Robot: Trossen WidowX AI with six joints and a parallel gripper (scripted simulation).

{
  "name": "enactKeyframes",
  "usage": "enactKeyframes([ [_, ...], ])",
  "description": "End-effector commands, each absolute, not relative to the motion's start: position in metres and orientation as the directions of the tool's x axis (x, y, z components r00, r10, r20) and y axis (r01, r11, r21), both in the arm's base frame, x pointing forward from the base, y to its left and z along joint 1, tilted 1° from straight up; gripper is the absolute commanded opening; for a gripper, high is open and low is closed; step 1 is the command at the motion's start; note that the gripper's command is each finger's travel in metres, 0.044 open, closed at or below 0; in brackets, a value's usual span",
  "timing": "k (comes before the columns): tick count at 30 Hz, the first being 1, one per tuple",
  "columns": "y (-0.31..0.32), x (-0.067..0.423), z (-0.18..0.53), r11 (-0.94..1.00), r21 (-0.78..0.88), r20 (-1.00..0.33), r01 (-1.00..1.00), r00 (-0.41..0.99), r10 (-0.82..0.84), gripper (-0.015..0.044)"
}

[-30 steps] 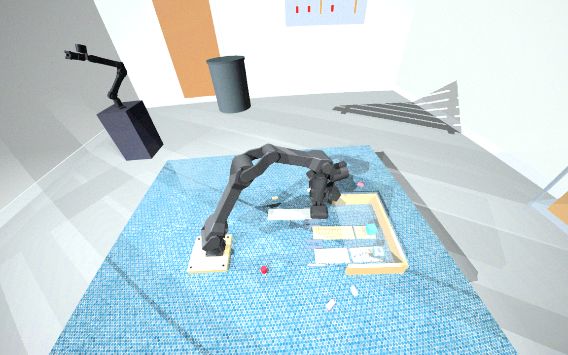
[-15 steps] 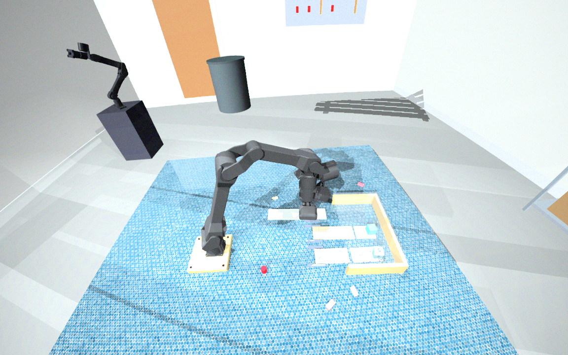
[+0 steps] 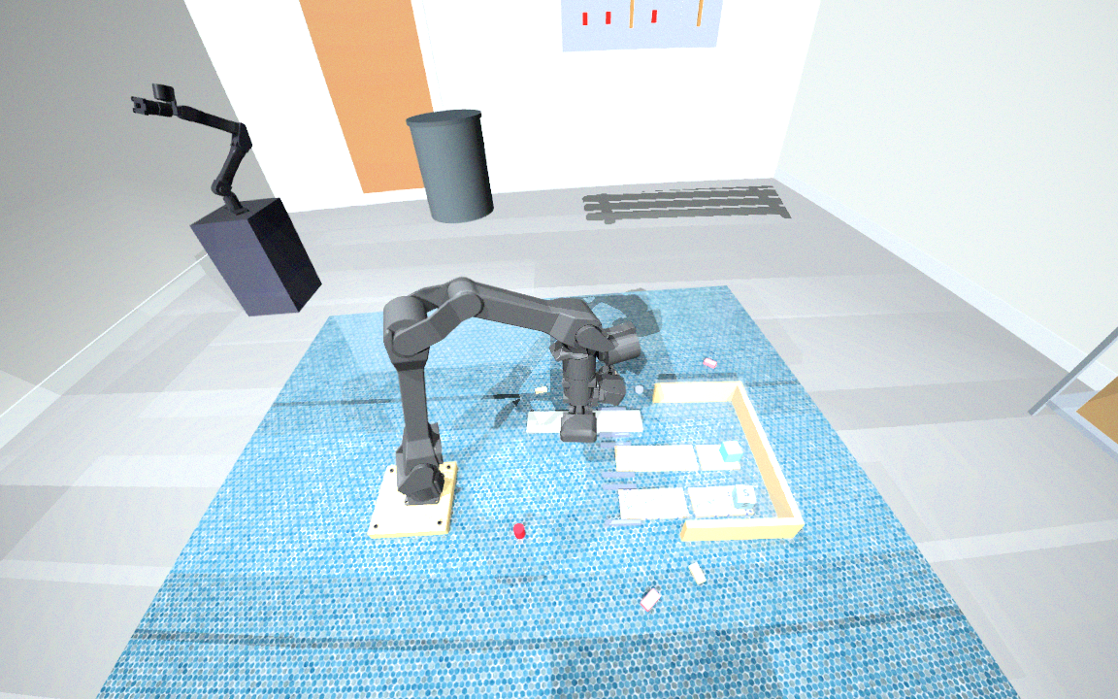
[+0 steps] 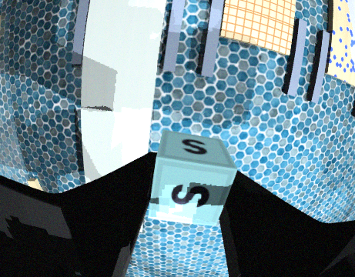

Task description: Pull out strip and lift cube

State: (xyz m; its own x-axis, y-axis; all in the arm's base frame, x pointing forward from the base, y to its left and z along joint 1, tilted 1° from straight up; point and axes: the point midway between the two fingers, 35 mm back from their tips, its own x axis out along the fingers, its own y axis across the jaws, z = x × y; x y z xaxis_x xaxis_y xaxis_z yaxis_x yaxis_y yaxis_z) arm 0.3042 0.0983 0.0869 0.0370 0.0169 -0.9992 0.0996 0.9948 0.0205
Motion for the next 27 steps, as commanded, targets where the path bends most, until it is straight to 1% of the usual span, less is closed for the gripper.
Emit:
enactKeyframes([
  [1,0.095,0.293,0.086,0.995,0.025,-0.999,0.095,0.041,0.022,0.0000],
  [6,0.093,0.288,0.089,0.995,0.025,-0.999,0.095,0.040,0.021,0.0000],
  [13,0.093,0.287,0.121,0.995,0.025,-0.999,0.095,0.040,0.021,0.0000],
  [27,0.093,0.286,0.121,0.995,0.025,-0.999,0.095,0.040,0.021,0.0000],
])
